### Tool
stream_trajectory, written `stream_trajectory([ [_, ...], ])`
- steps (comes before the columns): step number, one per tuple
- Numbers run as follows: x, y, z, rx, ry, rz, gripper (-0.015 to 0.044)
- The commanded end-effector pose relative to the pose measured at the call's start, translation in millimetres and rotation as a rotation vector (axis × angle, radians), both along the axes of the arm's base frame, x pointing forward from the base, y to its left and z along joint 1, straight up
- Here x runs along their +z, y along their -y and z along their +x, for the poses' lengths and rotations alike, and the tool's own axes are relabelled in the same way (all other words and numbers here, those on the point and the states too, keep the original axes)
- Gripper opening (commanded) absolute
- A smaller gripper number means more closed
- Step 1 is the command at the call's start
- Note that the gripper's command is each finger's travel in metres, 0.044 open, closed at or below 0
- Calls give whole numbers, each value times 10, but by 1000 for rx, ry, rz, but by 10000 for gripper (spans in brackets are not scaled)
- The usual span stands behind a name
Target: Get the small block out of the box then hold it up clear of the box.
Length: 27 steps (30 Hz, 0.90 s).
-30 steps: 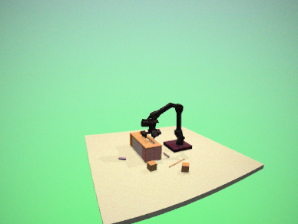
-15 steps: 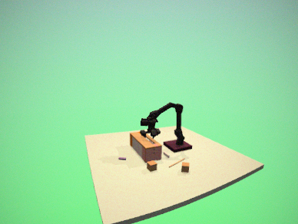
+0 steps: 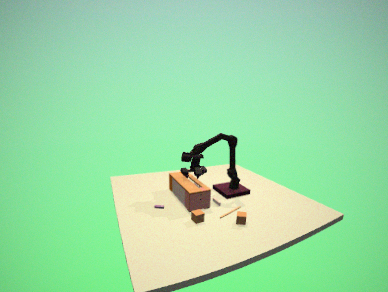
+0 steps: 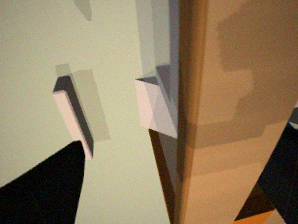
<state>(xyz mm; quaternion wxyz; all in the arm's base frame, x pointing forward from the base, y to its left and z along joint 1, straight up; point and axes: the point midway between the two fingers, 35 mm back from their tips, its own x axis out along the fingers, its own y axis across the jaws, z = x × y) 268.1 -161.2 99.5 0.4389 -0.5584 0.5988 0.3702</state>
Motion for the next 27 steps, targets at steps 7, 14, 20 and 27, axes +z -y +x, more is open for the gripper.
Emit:
stream_trajectory([
  [7,-19,238,9,0,2,-1,400],
  [14,286,231,8,-3,5,-5,400],
  [20,611,206,-29,-7,8,-9,400],
  [27,574,213,-14,-3,9,-8,400],
])
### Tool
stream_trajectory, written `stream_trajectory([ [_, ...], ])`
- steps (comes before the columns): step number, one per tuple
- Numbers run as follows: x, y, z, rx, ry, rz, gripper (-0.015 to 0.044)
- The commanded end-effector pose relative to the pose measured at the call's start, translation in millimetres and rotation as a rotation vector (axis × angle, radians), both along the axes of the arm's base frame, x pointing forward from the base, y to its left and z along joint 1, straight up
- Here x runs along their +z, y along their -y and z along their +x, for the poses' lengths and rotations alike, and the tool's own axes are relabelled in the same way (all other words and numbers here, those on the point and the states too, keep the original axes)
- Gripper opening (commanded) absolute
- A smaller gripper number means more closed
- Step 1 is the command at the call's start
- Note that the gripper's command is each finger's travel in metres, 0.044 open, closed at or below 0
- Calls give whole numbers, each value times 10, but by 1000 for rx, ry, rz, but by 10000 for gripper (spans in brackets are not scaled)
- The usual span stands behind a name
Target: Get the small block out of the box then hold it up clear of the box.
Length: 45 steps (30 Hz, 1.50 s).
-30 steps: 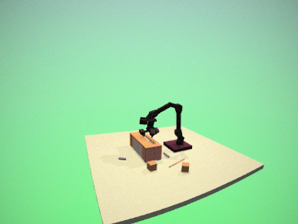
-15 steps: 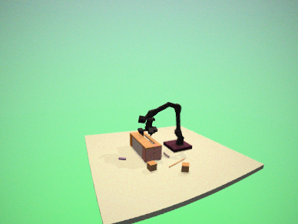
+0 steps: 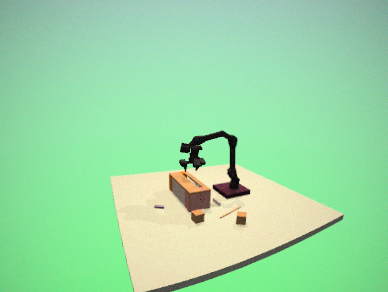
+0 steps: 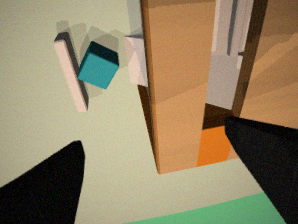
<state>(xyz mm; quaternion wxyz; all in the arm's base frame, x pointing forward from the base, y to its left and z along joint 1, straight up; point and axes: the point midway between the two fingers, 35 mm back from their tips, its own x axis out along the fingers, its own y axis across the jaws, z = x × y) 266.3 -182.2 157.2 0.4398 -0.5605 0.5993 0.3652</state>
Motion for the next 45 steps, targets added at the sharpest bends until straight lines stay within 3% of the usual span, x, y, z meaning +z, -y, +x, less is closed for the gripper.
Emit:
stream_trajectory([
  [1,-3,2,4,0,1,-1,400],
  [4,-3,7,-3,-66,30,7,348],
  [7,6,37,-46,-352,153,40,285],
  [21,44,127,-191,-1780,628,271,285],
  [45,76,196,-312,-3249,737,503,285],
])
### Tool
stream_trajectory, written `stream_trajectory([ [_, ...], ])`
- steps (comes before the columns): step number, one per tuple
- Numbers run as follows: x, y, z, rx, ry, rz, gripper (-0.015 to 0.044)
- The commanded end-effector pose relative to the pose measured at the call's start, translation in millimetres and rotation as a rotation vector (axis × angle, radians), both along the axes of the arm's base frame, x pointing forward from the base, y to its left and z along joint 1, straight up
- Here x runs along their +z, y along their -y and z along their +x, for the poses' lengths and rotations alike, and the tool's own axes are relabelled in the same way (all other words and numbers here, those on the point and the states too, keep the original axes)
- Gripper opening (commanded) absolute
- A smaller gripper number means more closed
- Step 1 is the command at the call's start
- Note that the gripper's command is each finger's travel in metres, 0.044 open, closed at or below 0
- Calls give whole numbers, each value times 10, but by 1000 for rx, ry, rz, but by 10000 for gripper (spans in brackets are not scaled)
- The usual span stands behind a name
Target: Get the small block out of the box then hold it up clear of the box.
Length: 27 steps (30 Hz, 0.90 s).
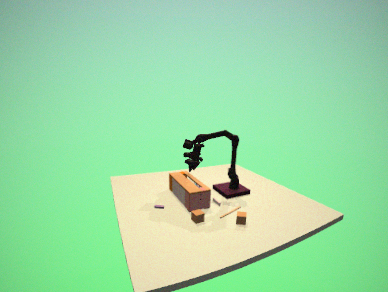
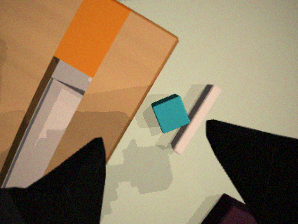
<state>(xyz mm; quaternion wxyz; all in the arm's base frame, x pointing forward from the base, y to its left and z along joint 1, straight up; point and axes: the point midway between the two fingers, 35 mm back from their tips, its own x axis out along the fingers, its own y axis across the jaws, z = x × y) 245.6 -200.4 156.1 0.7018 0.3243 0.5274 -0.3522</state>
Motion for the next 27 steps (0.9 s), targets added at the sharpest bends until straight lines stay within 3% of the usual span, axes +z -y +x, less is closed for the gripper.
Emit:
stream_trajectory([
  [1,90,16,-109,-867,229,272,285],
  [23,152,67,-197,-2089,371,748,285],
  [27,153,68,-198,-2104,371,754,285],
])
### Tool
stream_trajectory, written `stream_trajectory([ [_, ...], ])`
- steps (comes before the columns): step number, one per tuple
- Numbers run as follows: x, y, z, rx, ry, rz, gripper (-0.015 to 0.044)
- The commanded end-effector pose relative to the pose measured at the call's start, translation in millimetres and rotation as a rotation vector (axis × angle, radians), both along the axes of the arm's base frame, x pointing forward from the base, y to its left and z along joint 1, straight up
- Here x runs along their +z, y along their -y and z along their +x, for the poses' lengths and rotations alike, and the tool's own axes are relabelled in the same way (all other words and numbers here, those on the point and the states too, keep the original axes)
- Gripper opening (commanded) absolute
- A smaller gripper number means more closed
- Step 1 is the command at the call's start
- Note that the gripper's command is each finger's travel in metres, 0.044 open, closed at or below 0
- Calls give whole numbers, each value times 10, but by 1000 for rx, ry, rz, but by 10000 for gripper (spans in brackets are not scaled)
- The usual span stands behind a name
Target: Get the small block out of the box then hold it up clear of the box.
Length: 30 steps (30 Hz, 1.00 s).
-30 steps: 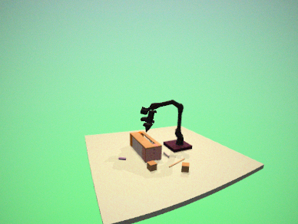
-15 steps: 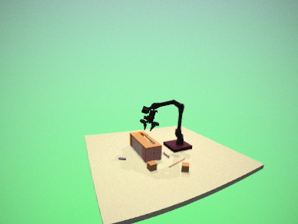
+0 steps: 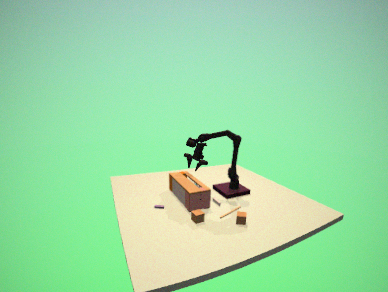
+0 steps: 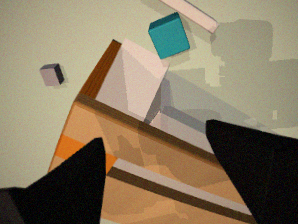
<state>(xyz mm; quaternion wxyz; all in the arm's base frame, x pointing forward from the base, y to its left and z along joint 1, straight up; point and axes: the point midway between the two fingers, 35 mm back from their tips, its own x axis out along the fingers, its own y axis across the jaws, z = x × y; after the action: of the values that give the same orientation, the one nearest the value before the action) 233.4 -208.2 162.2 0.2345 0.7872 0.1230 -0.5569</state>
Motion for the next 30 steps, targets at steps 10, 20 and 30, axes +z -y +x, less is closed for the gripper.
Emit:
stream_trajectory([
  [10,92,-10,-76,-561,122,245,285],
  [20,-524,47,-16,-561,122,245,285],
  [30,-874,28,-24,-560,122,245,285],
])
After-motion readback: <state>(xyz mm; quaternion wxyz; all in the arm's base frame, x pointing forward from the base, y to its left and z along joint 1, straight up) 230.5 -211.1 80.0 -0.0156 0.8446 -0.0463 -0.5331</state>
